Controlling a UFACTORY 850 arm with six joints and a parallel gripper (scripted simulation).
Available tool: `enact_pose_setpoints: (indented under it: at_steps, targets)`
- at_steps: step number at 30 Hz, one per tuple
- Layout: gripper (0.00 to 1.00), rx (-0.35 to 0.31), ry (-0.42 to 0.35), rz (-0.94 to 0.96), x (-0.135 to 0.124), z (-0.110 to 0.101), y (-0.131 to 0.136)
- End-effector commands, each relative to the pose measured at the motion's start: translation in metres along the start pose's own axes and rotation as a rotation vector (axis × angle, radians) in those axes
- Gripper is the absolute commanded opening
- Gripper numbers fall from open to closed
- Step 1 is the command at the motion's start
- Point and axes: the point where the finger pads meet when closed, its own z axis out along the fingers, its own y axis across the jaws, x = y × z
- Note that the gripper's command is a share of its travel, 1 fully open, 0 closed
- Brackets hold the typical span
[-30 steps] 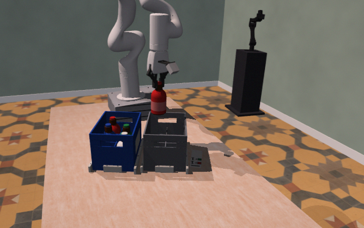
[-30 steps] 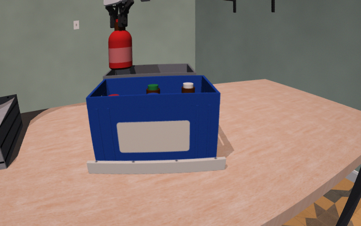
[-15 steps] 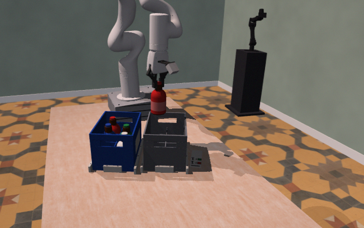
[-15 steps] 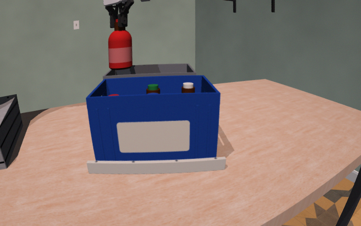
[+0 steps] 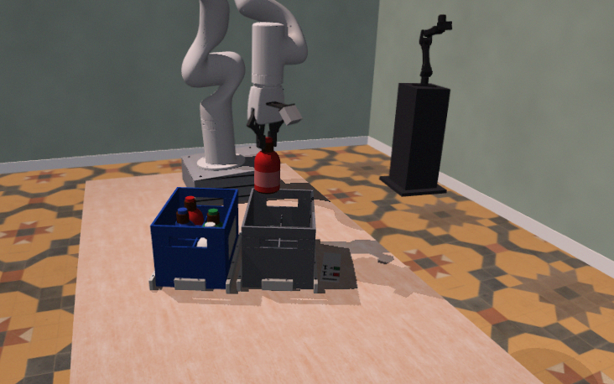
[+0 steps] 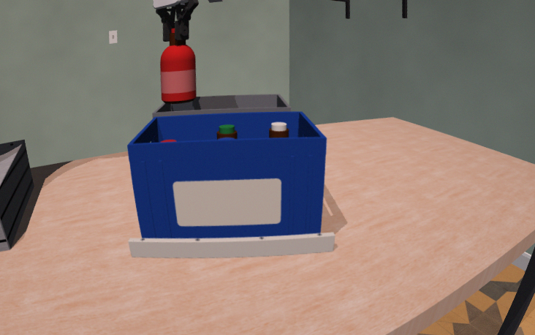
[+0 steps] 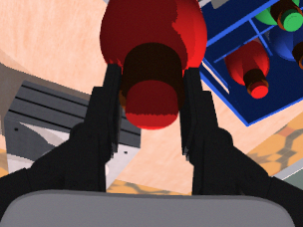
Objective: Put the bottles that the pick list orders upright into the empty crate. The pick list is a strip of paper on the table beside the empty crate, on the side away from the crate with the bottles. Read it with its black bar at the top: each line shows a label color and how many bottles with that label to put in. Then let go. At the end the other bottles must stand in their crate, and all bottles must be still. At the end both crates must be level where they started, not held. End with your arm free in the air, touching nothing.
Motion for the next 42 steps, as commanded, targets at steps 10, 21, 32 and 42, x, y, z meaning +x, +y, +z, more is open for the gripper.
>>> enact_pose_setpoints:
  at_steps: [10, 21, 32, 42]
  targets:
    - [0.0, -0.001, 0.002, 0.0, 0.001, 0.008, 0.0]
    - [0.0, -0.001, 0.002, 0.0, 0.001, 0.018, 0.0]
    - [0.0, -0.001, 0.002, 0.0, 0.001, 0.028, 0.001]
    - [0.0, -0.001, 0.002, 0.0, 0.001, 0.036, 0.001]
